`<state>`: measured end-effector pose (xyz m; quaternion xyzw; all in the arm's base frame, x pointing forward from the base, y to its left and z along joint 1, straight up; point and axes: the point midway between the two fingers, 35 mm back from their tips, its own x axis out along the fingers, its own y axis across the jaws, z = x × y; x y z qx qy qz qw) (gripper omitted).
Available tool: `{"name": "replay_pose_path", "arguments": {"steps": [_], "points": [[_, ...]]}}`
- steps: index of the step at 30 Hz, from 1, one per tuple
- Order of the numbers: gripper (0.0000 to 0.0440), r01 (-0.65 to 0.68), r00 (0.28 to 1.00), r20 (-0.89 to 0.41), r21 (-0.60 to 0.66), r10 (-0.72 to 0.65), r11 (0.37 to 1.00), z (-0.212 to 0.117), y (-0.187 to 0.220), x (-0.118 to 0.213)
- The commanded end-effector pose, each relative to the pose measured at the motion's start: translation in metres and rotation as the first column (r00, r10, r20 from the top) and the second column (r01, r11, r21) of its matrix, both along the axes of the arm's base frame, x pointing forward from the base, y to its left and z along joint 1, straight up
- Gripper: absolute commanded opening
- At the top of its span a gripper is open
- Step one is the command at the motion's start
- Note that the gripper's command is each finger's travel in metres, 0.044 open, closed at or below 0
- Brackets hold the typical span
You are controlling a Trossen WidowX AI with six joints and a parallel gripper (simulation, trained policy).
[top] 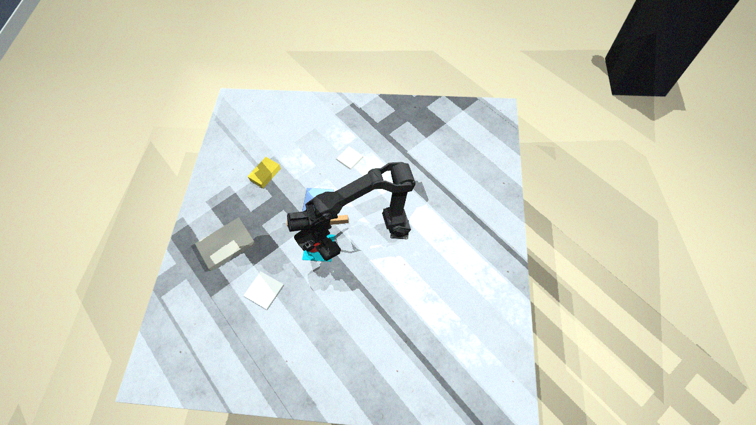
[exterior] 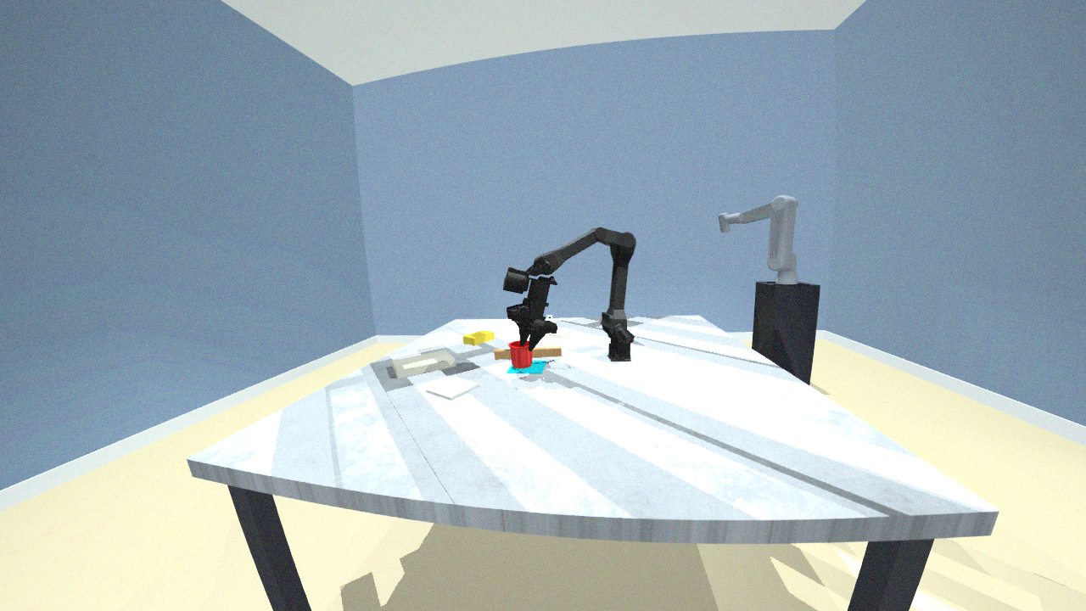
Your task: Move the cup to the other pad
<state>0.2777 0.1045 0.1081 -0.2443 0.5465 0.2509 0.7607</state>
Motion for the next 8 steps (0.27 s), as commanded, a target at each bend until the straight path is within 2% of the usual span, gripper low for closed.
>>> {"name": "replay_pose_path", "arguments": {"steps": [1, 5, 8], "points": [[0.0235, 0.004, 1.0, 0.016, 0.018, -0.005, 1.0, 0.007, 0.0, -0.003], [0.0258, 0.004, 0.999, 0.048, 0.033, -0.006, 0.999, 0.018, 0.0, -0.003], [0.0292, 0.004, 0.997, 0.075, 0.044, -0.007, 0.999, 0.028, -0.001, -0.001]]}}
